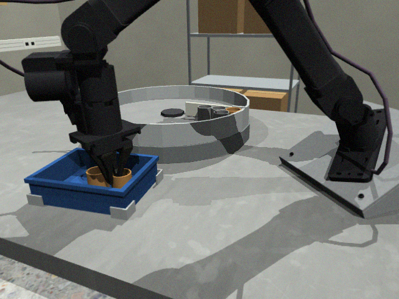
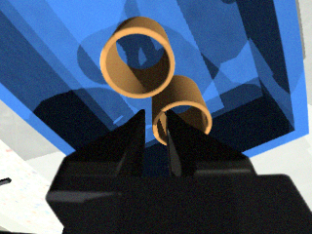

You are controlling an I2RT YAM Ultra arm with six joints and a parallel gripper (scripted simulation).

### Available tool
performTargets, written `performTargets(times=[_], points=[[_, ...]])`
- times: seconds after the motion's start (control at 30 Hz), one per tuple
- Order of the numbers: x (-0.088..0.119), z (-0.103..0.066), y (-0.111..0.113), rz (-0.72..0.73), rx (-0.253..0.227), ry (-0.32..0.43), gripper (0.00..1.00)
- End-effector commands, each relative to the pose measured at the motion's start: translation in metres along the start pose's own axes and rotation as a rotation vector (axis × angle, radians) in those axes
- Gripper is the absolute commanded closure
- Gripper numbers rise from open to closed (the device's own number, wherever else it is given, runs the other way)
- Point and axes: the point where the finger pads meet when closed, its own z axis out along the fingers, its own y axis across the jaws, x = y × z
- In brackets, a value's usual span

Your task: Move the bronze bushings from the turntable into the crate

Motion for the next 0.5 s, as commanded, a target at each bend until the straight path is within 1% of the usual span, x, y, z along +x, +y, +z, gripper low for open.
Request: performTargets(times=[0.0,0.33,0.47], points=[[-0.002,-0.015,0.004,-0.003,-0.020,-0.034,0.84],[-0.002,-0.016,0.004,-0.003,-0.020,-0.034,0.84],[-0.007,-0.026,0.007,-0.004,-0.030,-0.046,0.84]])
